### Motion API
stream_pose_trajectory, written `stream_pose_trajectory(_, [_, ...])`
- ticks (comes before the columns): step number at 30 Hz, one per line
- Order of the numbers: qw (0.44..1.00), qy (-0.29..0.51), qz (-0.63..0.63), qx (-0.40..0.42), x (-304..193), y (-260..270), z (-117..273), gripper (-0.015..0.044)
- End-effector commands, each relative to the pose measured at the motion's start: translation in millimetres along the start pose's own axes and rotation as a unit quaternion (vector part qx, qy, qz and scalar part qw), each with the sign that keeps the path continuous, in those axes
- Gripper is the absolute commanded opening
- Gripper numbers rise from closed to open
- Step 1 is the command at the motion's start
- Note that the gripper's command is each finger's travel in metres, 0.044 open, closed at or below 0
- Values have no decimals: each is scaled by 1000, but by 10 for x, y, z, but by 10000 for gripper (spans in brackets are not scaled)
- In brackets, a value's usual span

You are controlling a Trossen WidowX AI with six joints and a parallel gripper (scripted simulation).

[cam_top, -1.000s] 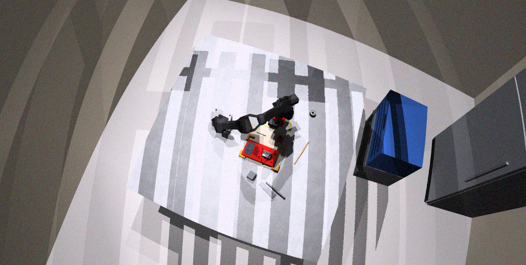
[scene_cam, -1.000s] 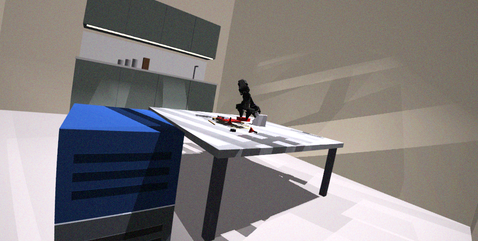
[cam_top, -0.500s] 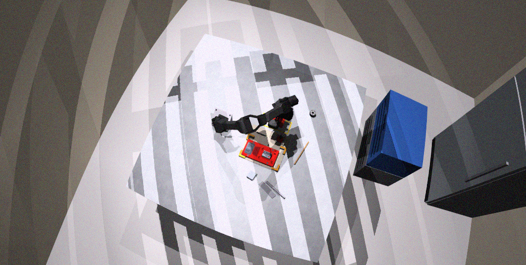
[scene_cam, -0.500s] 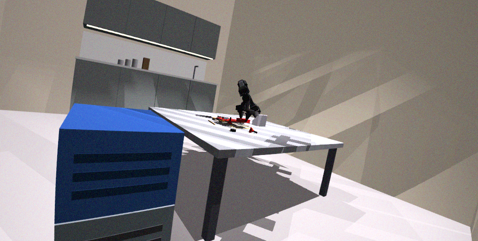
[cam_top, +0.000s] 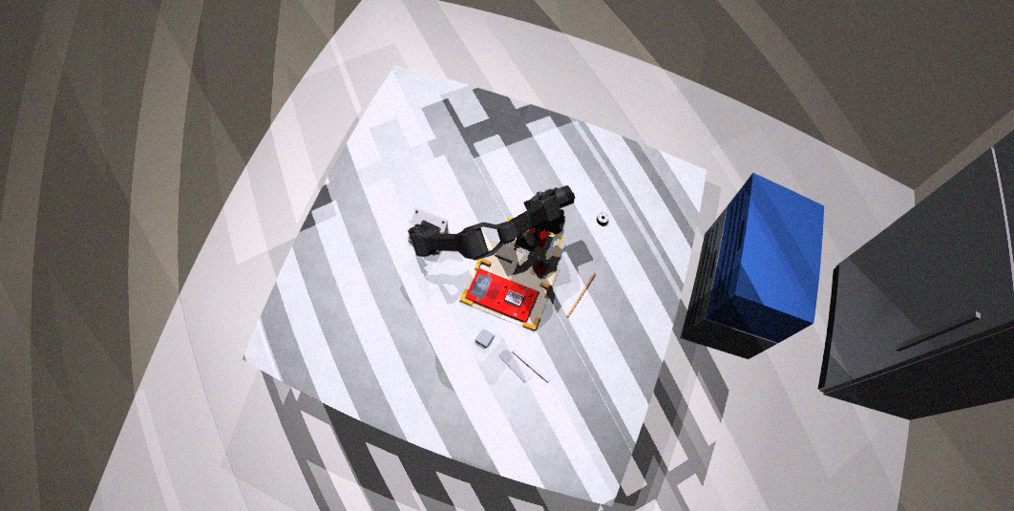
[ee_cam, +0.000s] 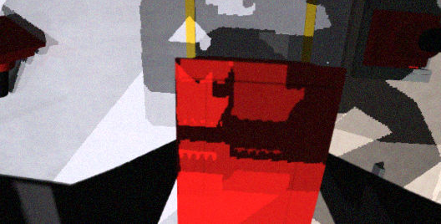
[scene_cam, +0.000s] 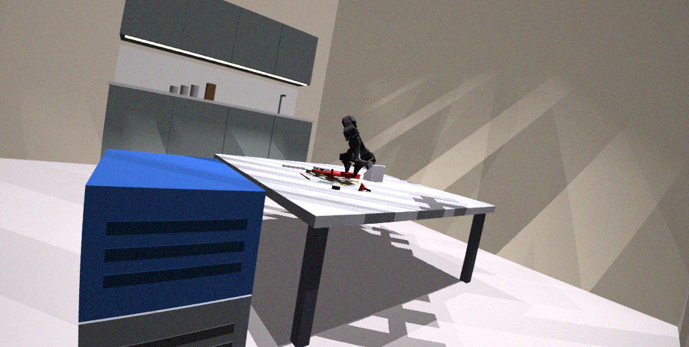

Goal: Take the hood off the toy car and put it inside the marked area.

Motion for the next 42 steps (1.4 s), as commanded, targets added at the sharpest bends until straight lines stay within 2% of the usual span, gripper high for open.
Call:
stream_pose_trajectory(1, [1000,-2,2,-1,0,-1,-30,0])
stream_pose_trajectory(42, [1000,-2,2,-2,-8,-11,-250,0])
Point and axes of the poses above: the point midway between the two fingers, 35 mm back from their tips, its own z axis back along the fingers, its own y axis across the jaws, x = y × z, the point moved 6 cm from there along z, back along the fingers
